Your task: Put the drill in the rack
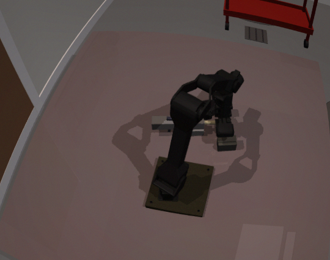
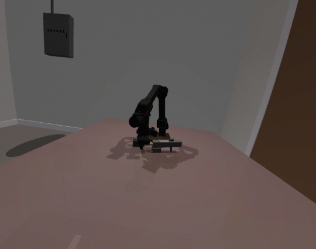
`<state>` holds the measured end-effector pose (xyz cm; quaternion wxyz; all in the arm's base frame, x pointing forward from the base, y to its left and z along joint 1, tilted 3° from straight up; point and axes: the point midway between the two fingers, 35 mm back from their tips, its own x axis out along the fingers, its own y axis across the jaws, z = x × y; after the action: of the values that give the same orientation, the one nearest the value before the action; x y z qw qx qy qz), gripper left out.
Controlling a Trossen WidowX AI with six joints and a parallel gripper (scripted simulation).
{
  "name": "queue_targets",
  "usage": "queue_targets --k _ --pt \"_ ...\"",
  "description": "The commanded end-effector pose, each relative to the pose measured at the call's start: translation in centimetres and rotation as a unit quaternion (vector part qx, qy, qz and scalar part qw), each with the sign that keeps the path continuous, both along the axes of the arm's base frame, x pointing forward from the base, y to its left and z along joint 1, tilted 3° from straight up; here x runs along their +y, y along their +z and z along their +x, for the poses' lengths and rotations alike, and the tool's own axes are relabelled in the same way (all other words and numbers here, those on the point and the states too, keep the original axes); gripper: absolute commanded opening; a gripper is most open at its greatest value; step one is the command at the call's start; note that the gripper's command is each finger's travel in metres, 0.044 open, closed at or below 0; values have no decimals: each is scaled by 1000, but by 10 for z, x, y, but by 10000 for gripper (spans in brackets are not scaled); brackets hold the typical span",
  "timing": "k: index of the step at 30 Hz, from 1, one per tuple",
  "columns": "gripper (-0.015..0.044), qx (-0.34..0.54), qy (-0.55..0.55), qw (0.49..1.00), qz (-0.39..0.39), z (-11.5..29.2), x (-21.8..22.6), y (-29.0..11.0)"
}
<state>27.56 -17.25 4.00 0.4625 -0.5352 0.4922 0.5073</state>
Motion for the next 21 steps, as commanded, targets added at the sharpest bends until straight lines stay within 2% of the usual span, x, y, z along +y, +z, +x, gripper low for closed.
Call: queue_targets --k 1,13,21 --pt "131 0 0 1000 0 0 0 0" --pt "440 -3 1 1000 -3 0 4 -1" --pt "440 -3 1 1000 -3 0 9 -2"
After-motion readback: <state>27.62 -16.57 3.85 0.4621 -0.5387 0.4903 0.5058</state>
